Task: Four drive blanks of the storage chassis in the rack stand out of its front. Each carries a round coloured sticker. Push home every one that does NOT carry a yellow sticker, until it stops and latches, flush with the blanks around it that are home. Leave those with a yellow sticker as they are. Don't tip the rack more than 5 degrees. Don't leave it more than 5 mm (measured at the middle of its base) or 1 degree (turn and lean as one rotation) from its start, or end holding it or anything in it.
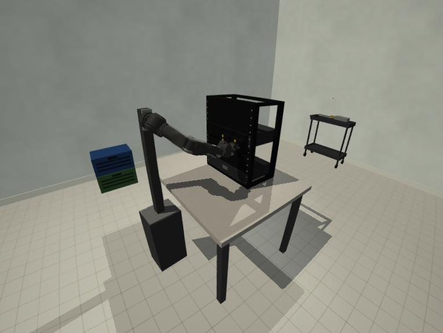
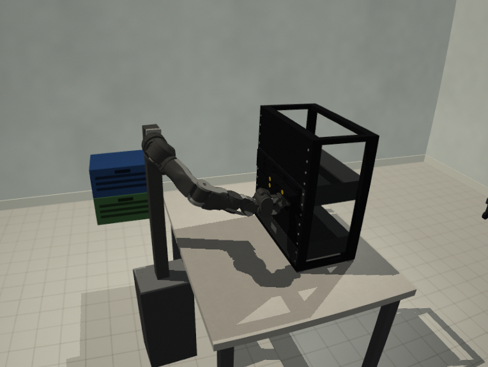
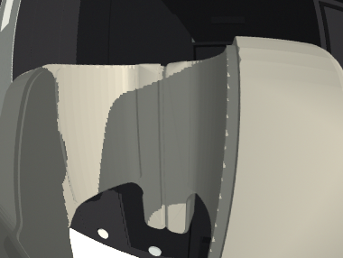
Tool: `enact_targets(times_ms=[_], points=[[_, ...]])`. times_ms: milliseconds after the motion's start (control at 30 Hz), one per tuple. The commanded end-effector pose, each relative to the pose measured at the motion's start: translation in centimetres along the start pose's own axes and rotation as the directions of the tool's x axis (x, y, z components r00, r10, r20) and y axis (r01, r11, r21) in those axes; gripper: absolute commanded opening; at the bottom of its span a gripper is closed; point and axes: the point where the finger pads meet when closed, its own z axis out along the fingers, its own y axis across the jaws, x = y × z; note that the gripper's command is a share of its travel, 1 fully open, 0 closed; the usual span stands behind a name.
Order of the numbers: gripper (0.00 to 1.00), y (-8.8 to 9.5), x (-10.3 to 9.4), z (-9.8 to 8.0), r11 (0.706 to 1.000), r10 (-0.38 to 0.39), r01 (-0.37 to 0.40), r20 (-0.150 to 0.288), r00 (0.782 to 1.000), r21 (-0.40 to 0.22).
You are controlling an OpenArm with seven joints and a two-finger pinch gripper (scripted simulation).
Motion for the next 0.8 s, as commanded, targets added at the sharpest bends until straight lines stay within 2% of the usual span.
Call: enact_targets(times_ms=[0, 233, 300, 767], points=[[0.0, 0.0, -0.6, -0.4, 1.0, -0.007, 0.007, 0.018, 1.0, -0.002], [0.0, 0.0, -0.5, -2.9, 1.0, -0.007, 0.007, 0.019, 1.0, -0.003], [0.0, 0.0, -0.5, -2.9, 1.0, -0.007, 0.007, 0.019, 1.0, -0.003], [0.0, 0.1, -0.3, -8.3, 1.0, -0.007, 0.007, 0.02, 1.0, -0.004]])
